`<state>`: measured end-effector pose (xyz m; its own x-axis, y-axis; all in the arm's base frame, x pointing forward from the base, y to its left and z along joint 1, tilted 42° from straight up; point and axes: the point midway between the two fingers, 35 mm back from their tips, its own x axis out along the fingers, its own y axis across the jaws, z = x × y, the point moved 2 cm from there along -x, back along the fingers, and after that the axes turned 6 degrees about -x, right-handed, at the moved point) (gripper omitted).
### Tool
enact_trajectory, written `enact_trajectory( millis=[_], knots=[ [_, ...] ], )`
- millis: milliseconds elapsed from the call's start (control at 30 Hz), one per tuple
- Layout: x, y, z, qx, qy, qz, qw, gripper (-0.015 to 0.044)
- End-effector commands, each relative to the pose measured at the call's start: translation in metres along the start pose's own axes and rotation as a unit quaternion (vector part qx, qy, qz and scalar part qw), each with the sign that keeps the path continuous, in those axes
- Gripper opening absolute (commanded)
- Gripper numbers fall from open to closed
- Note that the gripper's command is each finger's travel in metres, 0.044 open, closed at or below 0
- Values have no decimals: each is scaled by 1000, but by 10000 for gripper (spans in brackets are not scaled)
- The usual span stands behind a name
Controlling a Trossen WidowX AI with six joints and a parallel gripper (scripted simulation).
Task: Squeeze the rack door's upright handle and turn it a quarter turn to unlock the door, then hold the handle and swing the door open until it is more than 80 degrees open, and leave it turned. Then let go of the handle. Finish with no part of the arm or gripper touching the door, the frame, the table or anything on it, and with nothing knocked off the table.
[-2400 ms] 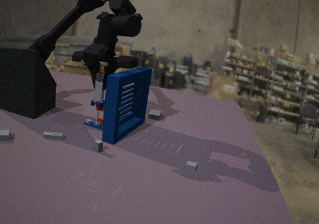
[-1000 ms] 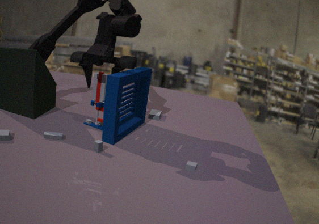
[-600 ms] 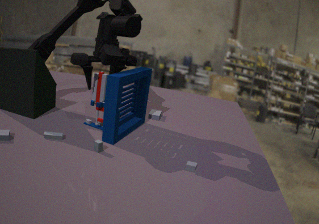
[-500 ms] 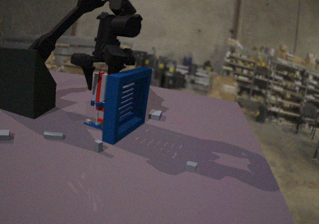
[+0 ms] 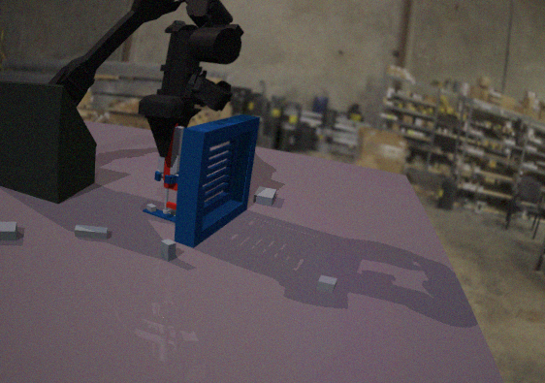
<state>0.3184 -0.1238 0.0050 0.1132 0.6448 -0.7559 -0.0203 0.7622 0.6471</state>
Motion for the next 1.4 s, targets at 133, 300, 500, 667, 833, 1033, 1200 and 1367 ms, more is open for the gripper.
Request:
enact_trajectory(
  millis=[133, 300, 500, 667, 833, 1033, 1200, 1367],
  knots=[
    [1, 0, 0, -187, -2, 1, 982, 291],
    [1, 0, 0, -306, -2, 1, 952, 291],
    [1, 0, 0, -444, -2, 1, 896, 291],
    [1, 0, 0, -551, -2, 1, 834, 291],
    [1, 0, 0, -650, -2, 0, 760, 291],
    [1, 0, 0, -696, -2, 0, 718, 291],
    [1, 0, 0, -696, -2, 0, 718, 271],
    [1, 0, 0, -696, -2, 0, 718, 238]
  ],
)
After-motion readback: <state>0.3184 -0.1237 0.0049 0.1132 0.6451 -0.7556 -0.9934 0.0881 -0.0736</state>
